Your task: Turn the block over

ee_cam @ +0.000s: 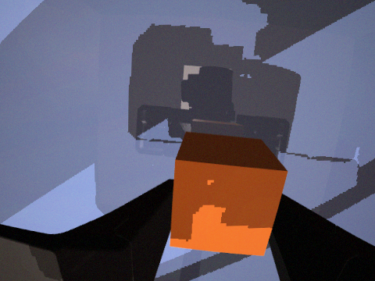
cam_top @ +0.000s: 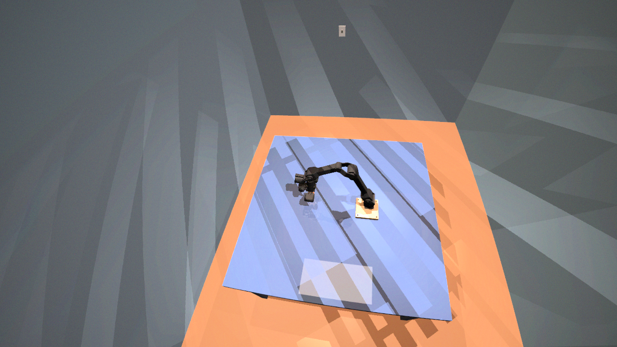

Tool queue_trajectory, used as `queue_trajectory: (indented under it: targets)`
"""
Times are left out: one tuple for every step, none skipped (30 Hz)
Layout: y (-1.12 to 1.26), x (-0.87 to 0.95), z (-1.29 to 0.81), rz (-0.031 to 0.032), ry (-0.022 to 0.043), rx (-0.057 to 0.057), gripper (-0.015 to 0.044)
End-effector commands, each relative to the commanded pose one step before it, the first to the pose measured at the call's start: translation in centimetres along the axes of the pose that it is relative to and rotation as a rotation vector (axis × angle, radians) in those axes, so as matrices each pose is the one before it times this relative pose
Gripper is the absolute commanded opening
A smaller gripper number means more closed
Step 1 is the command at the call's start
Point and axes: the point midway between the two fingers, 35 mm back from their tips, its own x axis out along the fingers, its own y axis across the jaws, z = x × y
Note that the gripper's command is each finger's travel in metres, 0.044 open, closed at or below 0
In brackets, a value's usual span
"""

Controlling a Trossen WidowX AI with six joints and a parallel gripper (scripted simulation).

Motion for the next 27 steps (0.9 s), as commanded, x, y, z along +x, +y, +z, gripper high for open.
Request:
queue_trajectory:
  targets:
    - [-0.059, -0.164, 0.123, -0.00144, -0.0495, -0.0025, 0.0]
    - [0.0, 0.043, 0.013, 0.00012, -0.01367, 0.0, 0.0]
    - [0.0, 0.041, 0.01, 0.00011, -0.01367, 0.0, 0.0]
    - [0.0, 0.038, 0.007, 0.0001, -0.01366, 0.0, 0.0]
    - [0.0, 0.036, 0.003, 0.00009, -0.01366, 0.0, 0.0]
    - [0.0, 0.033, 0.0, 0.00007, -0.01366, 0.0, 0.0]
    - [0.0, 0.03, -0.003, 0.00006, -0.01366, 0.0, 0.0]
    - [0.0, 0.028, -0.006, 0.00005, -0.01366, 0.0, 0.0]
    - [0.0, 0.025, -0.009, 0.00003, -0.01365, 0.0, 0.0]
    - [0.0, 0.022, -0.012, 0.00002, -0.01365, 0.0, 0.0]
    - [0.0, 0.019, -0.015, 0.00001, -0.01365, 0.0, 0.0]
    - [0.0, 0.016, -0.018, 0.0, -0.01365, 0.0, 0.0]
    - [0.0, 0.013, -0.021, -0.00002, -0.01365, 0.0, 0.0]
    - [0.0, 0.01, -0.024, -0.00003, -0.01364, 0.0, 0.0]
    - [0.0, 0.007, -0.027, -0.00004, -0.01364, -0.0001, 0.0]
    - [0.0, 0.003, -0.03, -0.00005, -0.01364, -0.0001, 0.0]
    - [0.0, 0.0, -0.032, -0.00007, -0.01364, -0.0001, 0.0]
    - [0.0, -0.003, -0.035, -0.00008, -0.01363, -0.0001, 0.0]
    - [0.0, -0.007, -0.037, -0.00009, -0.01363, -0.0001, 0.0]
    - [0.0, -0.011, -0.04, -0.0001, -0.01363, -0.0001, 0.0]
    - [0.0, -0.014, -0.042, -0.00012, -0.01363, -0.0001, 0.0]
    - [0.0, -0.018, -0.045, -0.00013, -0.01363, -0.0001, 0.0]
    - [0.0, -0.022, -0.047, -0.00014, -0.01362, -0.0001, 0.0]
    - [0.0, -0.025, -0.049, -0.00015, -0.01362, -0.0001, 0.0]
    - [0.0, -0.029, -0.052, -0.00017, -0.01362, -0.0001, 0.0]
    - [0.0, -0.033, -0.054, -0.00018, -0.01362, -0.0001, 0.0]
    - [0.0, -0.037, -0.056, -0.00019, -0.01361, -0.0001, 0.0]
